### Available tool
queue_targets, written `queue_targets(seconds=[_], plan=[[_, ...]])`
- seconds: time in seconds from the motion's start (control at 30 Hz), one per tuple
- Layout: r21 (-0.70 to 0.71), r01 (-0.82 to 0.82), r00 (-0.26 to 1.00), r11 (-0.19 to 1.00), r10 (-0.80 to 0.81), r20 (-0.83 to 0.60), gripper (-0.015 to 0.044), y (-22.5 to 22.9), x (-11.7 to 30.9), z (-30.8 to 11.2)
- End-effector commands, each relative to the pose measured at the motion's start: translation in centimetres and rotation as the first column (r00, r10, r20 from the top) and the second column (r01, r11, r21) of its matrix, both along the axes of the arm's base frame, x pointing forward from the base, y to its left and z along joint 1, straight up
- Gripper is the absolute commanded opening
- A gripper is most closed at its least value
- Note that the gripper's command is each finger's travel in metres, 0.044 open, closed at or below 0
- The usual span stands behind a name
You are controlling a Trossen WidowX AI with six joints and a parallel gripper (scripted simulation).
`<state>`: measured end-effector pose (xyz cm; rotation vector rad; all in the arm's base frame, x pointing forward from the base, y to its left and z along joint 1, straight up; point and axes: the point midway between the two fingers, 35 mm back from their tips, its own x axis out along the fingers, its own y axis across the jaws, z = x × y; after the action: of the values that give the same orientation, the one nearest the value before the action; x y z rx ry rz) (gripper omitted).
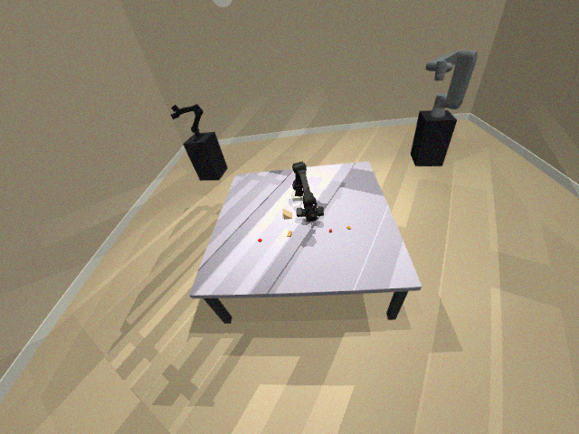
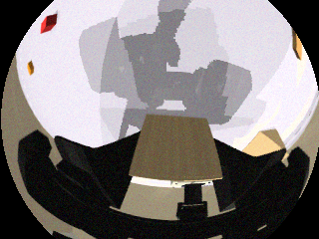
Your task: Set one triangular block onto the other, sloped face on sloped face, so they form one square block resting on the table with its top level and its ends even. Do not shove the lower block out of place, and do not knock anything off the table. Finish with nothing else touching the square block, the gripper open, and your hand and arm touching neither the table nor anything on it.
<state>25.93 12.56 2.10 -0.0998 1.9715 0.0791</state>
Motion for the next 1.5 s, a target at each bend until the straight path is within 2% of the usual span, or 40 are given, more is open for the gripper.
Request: queue_targets(seconds=[0.0, 1.1, 1.47], plan=[[0.002, 0.0, 1.0, 1.0, 0.0, 0.005, 0.0, 0.0, 0.1, 0.2], [0.001, 0.0, 1.0, 1.0, 0.0, 0.005, 0.0, 0.0, 0.0, 0.0], [0.028, -0.001, 0.966, 1.0, -0.006, 0.257, 0.0, -0.1, -1.3, 1.1]])
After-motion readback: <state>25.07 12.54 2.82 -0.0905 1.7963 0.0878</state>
